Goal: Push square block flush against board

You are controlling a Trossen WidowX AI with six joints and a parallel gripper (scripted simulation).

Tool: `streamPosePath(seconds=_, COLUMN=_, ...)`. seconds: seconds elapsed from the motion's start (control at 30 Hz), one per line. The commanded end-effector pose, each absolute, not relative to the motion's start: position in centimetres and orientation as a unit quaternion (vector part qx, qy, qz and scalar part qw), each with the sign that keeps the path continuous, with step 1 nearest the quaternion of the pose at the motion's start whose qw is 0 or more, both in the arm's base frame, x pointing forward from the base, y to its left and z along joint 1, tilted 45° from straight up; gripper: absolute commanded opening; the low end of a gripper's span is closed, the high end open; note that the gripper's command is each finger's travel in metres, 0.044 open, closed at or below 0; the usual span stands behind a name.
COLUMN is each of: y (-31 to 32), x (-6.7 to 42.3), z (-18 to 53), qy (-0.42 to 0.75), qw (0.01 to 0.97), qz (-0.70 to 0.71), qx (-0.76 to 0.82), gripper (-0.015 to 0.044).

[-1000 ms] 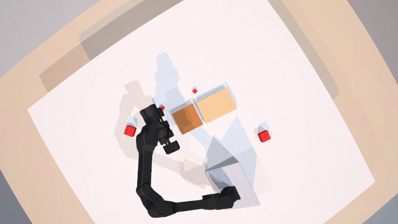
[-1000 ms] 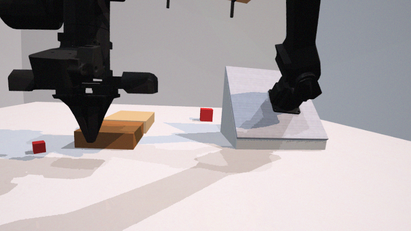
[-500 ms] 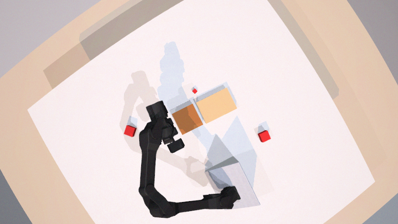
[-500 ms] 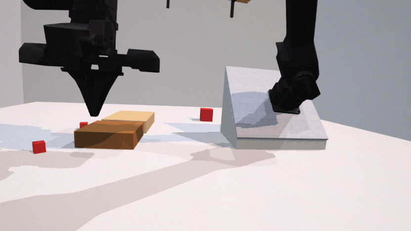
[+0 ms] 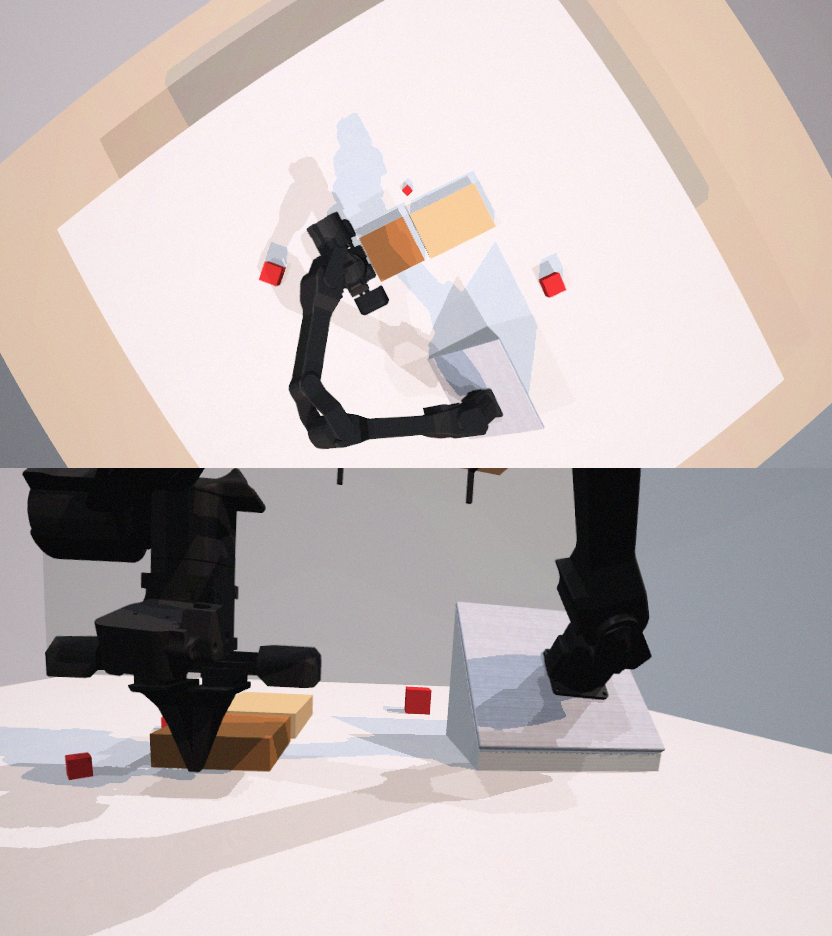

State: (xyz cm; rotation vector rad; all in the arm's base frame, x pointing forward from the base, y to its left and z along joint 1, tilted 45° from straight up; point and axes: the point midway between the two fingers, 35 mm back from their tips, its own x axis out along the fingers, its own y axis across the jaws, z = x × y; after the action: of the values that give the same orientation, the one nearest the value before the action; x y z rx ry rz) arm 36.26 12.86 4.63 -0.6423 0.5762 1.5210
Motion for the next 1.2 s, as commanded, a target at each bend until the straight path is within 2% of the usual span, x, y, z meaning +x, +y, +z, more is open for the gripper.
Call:
streamPosePath(seconds=0.0, y=12.8, x=36.2, z=4.1, qy=0.256, qw=0.641, qz=0.667, qx=-0.28, gripper=0.0)
streamPosePath(seconds=1.17, y=10.4, x=36.6, z=1.7, qy=0.257, qw=0.641, qz=0.667, qx=-0.282, gripper=0.0)
